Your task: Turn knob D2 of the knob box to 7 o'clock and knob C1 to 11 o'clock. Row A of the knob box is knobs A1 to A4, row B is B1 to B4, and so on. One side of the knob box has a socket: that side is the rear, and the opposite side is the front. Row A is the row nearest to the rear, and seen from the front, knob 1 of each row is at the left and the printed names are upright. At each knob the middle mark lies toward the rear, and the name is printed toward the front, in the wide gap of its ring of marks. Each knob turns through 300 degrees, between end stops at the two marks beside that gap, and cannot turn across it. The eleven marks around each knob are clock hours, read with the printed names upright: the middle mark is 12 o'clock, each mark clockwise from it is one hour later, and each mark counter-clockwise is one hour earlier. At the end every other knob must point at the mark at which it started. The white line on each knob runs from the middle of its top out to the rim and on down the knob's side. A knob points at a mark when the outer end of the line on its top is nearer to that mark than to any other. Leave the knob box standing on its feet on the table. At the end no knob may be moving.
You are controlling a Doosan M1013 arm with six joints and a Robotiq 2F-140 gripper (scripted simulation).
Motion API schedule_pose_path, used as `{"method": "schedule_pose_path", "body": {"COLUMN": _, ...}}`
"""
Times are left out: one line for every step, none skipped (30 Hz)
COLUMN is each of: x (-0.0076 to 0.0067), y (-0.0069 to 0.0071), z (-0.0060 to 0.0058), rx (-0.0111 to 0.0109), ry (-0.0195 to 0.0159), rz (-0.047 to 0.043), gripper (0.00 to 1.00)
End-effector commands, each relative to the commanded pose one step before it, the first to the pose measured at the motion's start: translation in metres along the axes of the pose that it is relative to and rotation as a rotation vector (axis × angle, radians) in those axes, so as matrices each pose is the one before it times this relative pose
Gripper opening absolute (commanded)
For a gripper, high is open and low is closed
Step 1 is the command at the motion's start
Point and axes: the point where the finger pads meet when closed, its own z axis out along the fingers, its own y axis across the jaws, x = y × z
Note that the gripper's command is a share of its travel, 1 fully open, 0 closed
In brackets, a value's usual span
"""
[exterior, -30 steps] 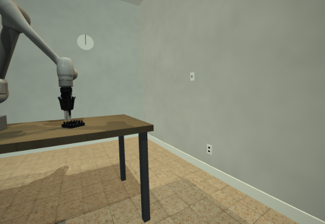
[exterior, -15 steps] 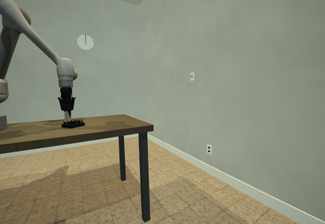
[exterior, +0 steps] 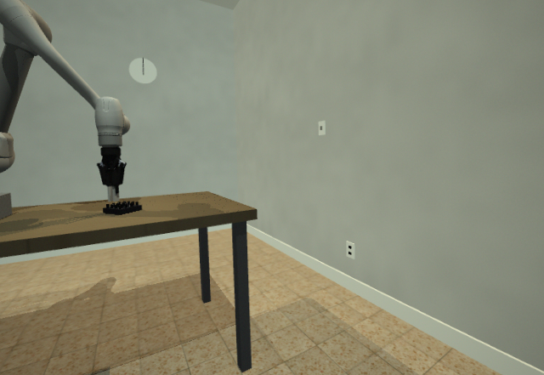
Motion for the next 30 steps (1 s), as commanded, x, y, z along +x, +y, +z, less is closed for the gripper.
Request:
{"method": "schedule_pose_path", "body": {"x": 0.00254, "y": -0.00028, "z": 0.00269, "rx": -0.00074, "ry": 0.00364, "rz": 0.00276, "gripper": 0.12}}
{"method": "schedule_pose_path", "body": {"x": 0.0, "y": 0.0, "z": 0.0, "rx": 0.0, "ry": 0.0, "rz": 0.0, "gripper": 0.12}}
{"method": "schedule_pose_path", "body": {"x": 0.0, "y": 0.0, "z": 0.0, "rx": 0.0, "ry": 0.0, "rz": 0.0, "gripper": 0.12}}
{"method": "schedule_pose_path", "body": {"x": 0.0, "y": 0.0, "z": 0.0, "rx": 0.0, "ry": 0.0, "rz": 0.0, "gripper": 0.12}}
{"method": "schedule_pose_path", "body": {"x": 0.0, "y": 0.0, "z": 0.0, "rx": 0.0, "ry": 0.0, "rz": 0.0, "gripper": 0.12}}
{"method": "schedule_pose_path", "body": {"x": 0.0, "y": 0.0, "z": 0.0, "rx": 0.0, "ry": 0.0, "rz": 0.0, "gripper": 0.12}}
{"method": "schedule_pose_path", "body": {"x": 0.0, "y": 0.0, "z": 0.0, "rx": 0.0, "ry": 0.0, "rz": 0.0, "gripper": 0.12}}
{"method": "schedule_pose_path", "body": {"x": 0.0, "y": 0.0, "z": 0.0, "rx": 0.0, "ry": 0.0, "rz": 0.0, "gripper": 0.12}}
{"method": "schedule_pose_path", "body": {"x": 0.0, "y": 0.0, "z": 0.0, "rx": 0.0, "ry": 0.0, "rz": 0.0, "gripper": 0.12}}
{"method": "schedule_pose_path", "body": {"x": 0.0, "y": 0.0, "z": 0.0, "rx": 0.0, "ry": 0.0, "rz": 0.0, "gripper": 0.12}}
{"method": "schedule_pose_path", "body": {"x": 0.0, "y": 0.0, "z": 0.0, "rx": 0.0, "ry": 0.0, "rz": 0.0, "gripper": 0.12}}
{"method": "schedule_pose_path", "body": {"x": 0.0, "y": 0.0, "z": 0.0, "rx": 0.0, "ry": 0.0, "rz": 0.0, "gripper": 0.12}}
{"method": "schedule_pose_path", "body": {"x": 0.0, "y": 0.0, "z": 0.0, "rx": 0.0, "ry": 0.0, "rz": 0.0, "gripper": 0.12}}
{"method": "schedule_pose_path", "body": {"x": 0.0, "y": 0.0, "z": 0.0, "rx": 0.0, "ry": 0.0, "rz": 0.0, "gripper": 0.12}}
{"method": "schedule_pose_path", "body": {"x": 0.0, "y": 0.0, "z": 0.0, "rx": 0.0, "ry": 0.0, "rz": 0.0, "gripper": 0.12}}
{"method": "schedule_pose_path", "body": {"x": 0.0, "y": 0.0, "z": 0.0, "rx": 0.0, "ry": 0.0, "rz": 0.0, "gripper": 0.12}}
{"method": "schedule_pose_path", "body": {"x": 0.0, "y": 0.0, "z": 0.0, "rx": 0.0, "ry": 0.0, "rz": 0.0, "gripper": 0.12}}
{"method": "schedule_pose_path", "body": {"x": 0.00001, "y": 0.0, "z": 0.0, "rx": 0.0, "ry": 0.0, "rz": 0.0, "gripper": 0.12}}
{"method": "schedule_pose_path", "body": {"x": 0.00004, "y": 0.0, "z": 0.0, "rx": 0.0, "ry": 0.0, "rz": 0.0, "gripper": 0.12}}
{"method": "schedule_pose_path", "body": {"x": 0.0001, "y": -0.00001, "z": 0.0, "rx": 0.0, "ry": 0.0, "rz": 0.0, "gripper": 0.12}}
{"method": "schedule_pose_path", "body": {"x": 0.00017, "y": -0.00002, "z": 0.0, "rx": 0.0, "ry": 0.0, "rz": 0.0, "gripper": 0.12}}
{"method": "schedule_pose_path", "body": {"x": 0.00023, "y": -0.00003, "z": 0.0, "rx": 0.0, "ry": 0.0, "rz": 0.0, "gripper": 0.12}}
{"method": "schedule_pose_path", "body": {"x": 0.00028, "y": -0.00003, "z": 0.0, "rx": 0.0, "ry": 0.0, "rz": 0.0, "gripper": 0.12}}
{"method": "schedule_pose_path", "body": {"x": 0.00031, "y": -0.00003, "z": 0.0, "rx": 0.0, "ry": 0.0, "rz": 0.0, "gripper": 0.12}}
{"method": "schedule_pose_path", "body": {"x": 0.00033, "y": -0.00004, "z": 0.0, "rx": 0.0, "ry": 0.0, "rz": 0.0, "gripper": 0.12}}
{"method": "schedule_pose_path", "body": {"x": 0.00031, "y": -0.00003, "z": 0.0, "rx": 0.0, "ry": 0.0, "rz": 0.0, "gripper": 0.12}}
{"method": "schedule_pose_path", "body": {"x": 0.00028, "y": -0.00003, "z": 0.0, "rx": 0.0, "ry": 0.0, "rz": 0.0, "gripper": 0.12}}
{"method": "schedule_pose_path", "body": {"x": 0.00023, "y": -0.00002, "z": 0.0, "rx": 0.0, "ry": 0.0, "rz": 0.0, "gripper": 0.12}}
{"method": "schedule_pose_path", "body": {"x": 0.00017, "y": -0.00002, "z": 0.0, "rx": 0.0, "ry": 0.0, "rz": 0.0, "gripper": 0.12}}
{"method": "schedule_pose_path", "body": {"x": 0.0001, "y": -0.00001, "z": 0.0, "rx": 0.0, "ry": 0.0, "rz": 0.0, "gripper": 0.12}}
